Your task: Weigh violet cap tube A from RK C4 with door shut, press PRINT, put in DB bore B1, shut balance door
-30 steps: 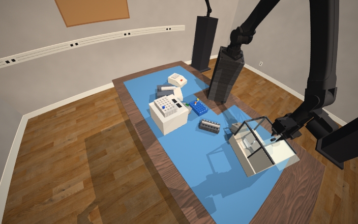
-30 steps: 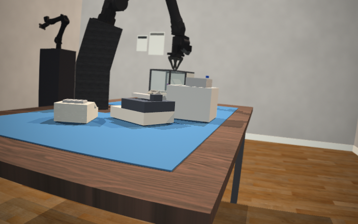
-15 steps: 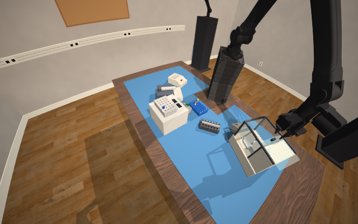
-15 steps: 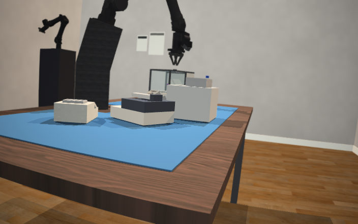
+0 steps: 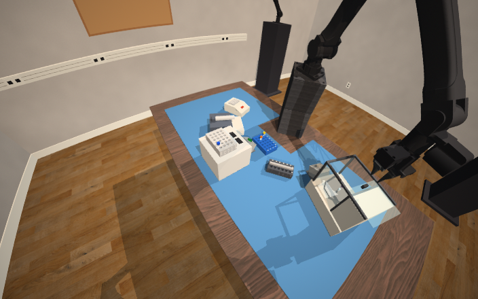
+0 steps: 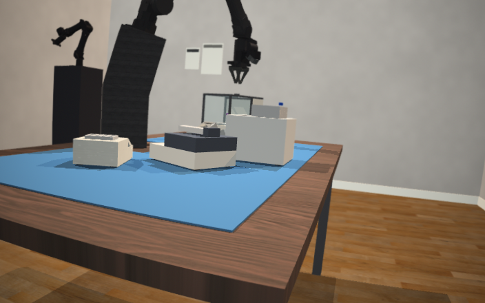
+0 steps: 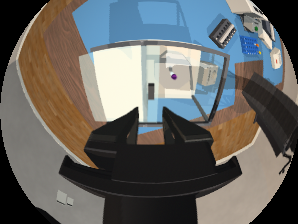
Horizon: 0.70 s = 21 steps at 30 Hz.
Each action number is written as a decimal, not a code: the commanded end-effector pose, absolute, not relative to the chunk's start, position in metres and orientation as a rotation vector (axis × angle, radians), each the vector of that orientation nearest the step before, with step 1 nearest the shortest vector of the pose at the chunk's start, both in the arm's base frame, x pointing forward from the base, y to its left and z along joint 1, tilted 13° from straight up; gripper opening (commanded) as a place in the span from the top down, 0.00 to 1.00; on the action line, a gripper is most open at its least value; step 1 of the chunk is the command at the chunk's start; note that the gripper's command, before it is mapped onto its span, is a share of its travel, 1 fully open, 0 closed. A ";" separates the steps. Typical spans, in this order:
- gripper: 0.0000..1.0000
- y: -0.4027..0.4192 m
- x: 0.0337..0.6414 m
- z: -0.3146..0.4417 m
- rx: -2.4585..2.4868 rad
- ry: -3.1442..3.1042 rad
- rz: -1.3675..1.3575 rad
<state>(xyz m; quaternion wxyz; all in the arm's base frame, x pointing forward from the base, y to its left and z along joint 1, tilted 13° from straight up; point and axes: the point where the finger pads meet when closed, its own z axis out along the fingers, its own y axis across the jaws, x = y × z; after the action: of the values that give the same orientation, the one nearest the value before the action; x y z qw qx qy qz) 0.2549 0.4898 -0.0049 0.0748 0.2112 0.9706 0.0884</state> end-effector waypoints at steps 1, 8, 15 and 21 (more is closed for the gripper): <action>0.70 0.497 0.252 0.017 0.642 2.899 0.308; 0.64 0.491 0.251 0.014 0.517 2.912 0.312; 0.64 0.484 0.248 0.002 0.174 2.942 0.261; 0.64 0.478 0.245 0.009 0.009 2.931 0.266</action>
<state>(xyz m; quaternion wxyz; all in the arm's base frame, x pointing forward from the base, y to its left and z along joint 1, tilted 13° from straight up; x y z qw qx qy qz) 0.2481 0.4772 -0.0037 0.0887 0.0602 0.9913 0.0770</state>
